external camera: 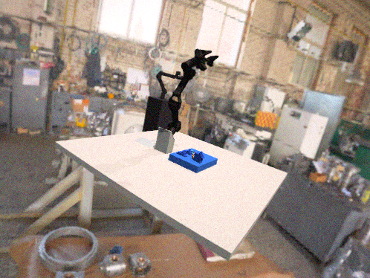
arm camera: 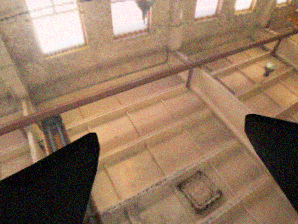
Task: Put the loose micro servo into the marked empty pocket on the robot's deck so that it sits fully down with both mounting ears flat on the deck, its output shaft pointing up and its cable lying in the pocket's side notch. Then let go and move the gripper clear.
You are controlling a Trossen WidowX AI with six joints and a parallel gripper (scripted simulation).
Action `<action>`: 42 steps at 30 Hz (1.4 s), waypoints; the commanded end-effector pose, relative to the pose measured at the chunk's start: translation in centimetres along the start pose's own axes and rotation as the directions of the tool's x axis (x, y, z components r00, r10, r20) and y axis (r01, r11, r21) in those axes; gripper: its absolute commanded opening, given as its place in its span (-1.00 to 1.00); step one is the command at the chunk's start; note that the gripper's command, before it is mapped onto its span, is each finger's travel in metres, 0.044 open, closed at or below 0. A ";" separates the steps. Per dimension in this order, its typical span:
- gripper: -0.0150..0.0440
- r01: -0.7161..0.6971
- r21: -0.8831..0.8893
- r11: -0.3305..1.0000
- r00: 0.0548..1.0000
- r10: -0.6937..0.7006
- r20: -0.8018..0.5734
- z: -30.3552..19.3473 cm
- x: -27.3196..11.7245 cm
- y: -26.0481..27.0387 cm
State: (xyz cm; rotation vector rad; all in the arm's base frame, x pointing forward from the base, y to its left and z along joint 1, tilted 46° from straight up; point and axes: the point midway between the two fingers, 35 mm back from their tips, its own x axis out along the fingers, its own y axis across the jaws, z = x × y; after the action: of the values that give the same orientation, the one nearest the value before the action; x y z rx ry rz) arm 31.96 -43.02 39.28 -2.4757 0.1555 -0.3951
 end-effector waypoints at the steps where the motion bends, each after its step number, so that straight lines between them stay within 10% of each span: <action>1: 0.95 0.000 -0.002 1.000 1.000 0.000 -0.001 -0.1 0.0 0.0; 42: 1.00 -0.076 -0.471 0.879 0.929 -0.109 -0.353 -12.4 -9.2 -13.5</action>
State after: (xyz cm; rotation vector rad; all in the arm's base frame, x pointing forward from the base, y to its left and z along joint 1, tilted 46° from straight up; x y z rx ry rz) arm 20.86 -38.22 53.18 -2.8193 0.3974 -0.8724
